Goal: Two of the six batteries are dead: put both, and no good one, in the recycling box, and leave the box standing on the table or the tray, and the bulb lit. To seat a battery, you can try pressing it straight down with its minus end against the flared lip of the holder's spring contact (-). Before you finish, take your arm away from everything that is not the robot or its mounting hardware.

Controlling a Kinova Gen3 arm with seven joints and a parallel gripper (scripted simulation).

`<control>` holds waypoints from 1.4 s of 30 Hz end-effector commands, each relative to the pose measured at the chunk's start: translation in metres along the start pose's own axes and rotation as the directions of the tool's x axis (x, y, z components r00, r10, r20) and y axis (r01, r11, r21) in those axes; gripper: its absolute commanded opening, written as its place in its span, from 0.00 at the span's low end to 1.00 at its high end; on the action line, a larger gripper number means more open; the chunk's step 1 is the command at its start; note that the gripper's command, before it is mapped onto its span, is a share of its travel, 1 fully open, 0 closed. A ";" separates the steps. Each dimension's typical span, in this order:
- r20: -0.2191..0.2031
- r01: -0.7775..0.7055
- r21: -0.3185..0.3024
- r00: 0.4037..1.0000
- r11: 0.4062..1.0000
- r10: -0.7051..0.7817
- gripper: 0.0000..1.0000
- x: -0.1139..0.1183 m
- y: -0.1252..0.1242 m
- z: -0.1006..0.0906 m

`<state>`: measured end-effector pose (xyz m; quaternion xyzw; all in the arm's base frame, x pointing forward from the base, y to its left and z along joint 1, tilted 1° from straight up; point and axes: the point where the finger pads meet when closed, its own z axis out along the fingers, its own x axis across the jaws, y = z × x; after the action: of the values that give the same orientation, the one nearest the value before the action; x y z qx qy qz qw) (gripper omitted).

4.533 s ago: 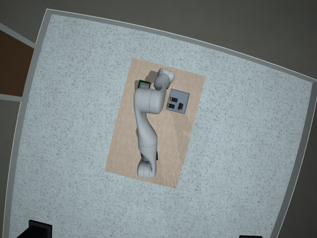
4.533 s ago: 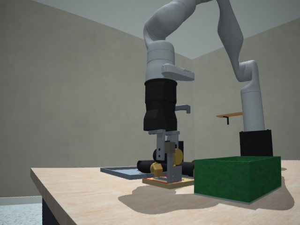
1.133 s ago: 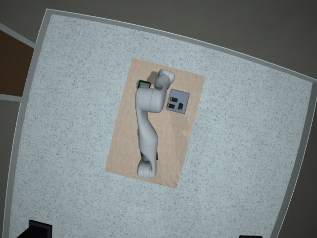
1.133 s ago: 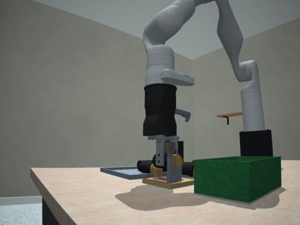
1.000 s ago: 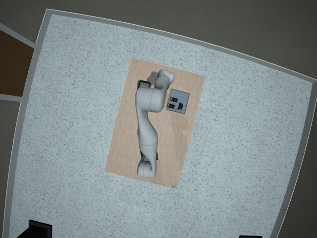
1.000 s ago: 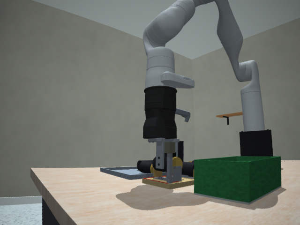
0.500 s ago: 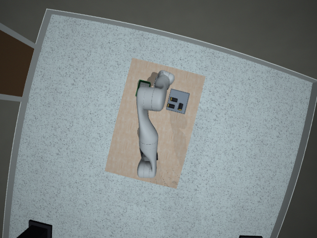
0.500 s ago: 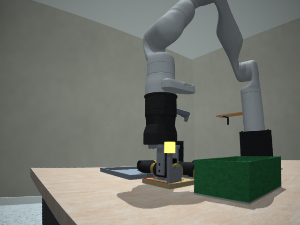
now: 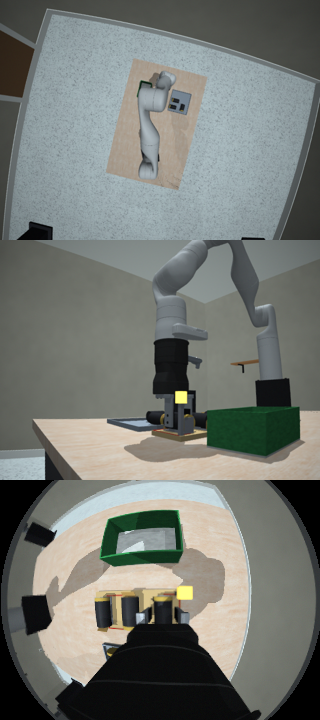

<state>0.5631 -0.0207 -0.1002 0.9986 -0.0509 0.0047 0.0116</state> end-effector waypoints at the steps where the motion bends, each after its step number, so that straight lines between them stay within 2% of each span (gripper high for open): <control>1: -0.009 0.009 0.001 1.000 1.000 -0.009 0.90 0.004 0.000 0.000; 18: -0.010 0.008 0.001 1.000 1.000 -0.008 0.90 0.004 0.000 -0.002; 23: 0.004 0.008 0.002 1.000 1.000 -0.008 0.90 -0.001 0.000 -0.007; 35: 0.004 0.008 0.002 1.000 1.000 -0.008 0.90 -0.002 0.000 -0.057; 42: 0.001 0.008 0.001 1.000 1.000 -0.008 0.90 0.000 0.000 -0.065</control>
<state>0.5623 -0.0184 -0.0415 0.9988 -0.0481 0.0036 0.0081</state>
